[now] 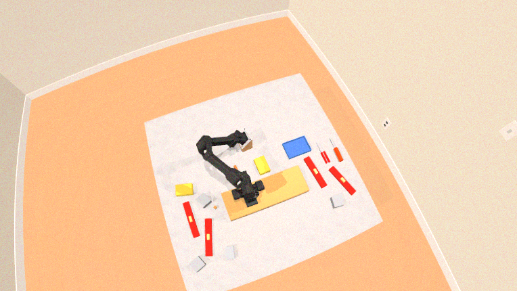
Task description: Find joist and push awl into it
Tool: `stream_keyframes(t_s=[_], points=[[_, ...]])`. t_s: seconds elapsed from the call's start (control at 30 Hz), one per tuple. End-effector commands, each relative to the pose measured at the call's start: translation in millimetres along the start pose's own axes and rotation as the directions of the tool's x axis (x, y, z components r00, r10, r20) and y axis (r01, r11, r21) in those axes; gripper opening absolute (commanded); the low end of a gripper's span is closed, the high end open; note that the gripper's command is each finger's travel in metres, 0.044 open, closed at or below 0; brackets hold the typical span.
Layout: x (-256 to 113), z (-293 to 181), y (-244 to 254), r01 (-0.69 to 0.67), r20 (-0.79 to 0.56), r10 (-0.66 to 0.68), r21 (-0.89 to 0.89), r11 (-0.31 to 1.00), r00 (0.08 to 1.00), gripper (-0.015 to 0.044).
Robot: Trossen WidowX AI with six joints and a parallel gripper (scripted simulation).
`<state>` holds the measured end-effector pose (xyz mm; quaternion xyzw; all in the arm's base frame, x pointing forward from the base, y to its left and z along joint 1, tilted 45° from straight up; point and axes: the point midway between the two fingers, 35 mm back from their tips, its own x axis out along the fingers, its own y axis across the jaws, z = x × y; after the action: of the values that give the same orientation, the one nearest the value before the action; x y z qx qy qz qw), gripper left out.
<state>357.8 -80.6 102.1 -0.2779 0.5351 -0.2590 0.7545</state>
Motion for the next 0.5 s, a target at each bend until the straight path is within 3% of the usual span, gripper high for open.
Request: stream_keyframes(t_s=[0.0,0.47], points=[[0.3,-1.1,13.8,-0.001,-0.001,0.001,0.001,1.0,1.0,0.0],[0.2,-1.3,60.2,-0.003,-0.001,0.003,0.002,1.0,1.0,0.0]])
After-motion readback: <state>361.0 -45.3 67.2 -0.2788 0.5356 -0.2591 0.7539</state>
